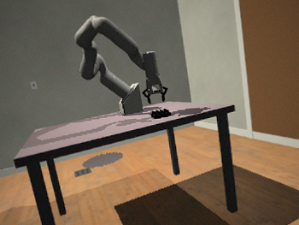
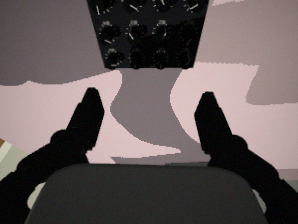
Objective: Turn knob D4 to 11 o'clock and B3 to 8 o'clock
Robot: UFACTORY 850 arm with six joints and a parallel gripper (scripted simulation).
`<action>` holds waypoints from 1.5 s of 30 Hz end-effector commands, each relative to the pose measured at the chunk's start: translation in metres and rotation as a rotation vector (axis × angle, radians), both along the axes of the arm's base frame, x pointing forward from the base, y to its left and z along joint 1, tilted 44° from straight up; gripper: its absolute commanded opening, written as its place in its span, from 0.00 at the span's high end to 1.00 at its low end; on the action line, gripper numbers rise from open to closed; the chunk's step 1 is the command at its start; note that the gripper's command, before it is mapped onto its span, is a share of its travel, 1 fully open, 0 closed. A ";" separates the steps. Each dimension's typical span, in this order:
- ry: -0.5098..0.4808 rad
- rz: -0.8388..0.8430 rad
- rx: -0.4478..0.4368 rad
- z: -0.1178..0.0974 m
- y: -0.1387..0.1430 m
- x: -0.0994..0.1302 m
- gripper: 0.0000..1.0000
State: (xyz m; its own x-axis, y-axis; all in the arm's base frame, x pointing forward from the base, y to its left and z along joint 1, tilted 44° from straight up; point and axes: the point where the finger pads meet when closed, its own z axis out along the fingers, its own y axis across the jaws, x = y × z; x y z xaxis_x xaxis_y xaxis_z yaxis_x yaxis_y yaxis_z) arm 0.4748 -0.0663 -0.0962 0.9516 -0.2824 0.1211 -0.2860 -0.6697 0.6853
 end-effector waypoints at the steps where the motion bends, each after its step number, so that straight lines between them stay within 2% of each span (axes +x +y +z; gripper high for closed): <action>1: -0.001 0.001 0.000 0.000 0.001 0.001 0.00; 37: 0.001 0.003 0.001 0.000 0.001 0.001 0.00; 41: 0.038 0.042 0.007 0.000 0.001 0.002 0.00; 45: 0.142 0.151 0.023 0.000 0.002 0.006 0.00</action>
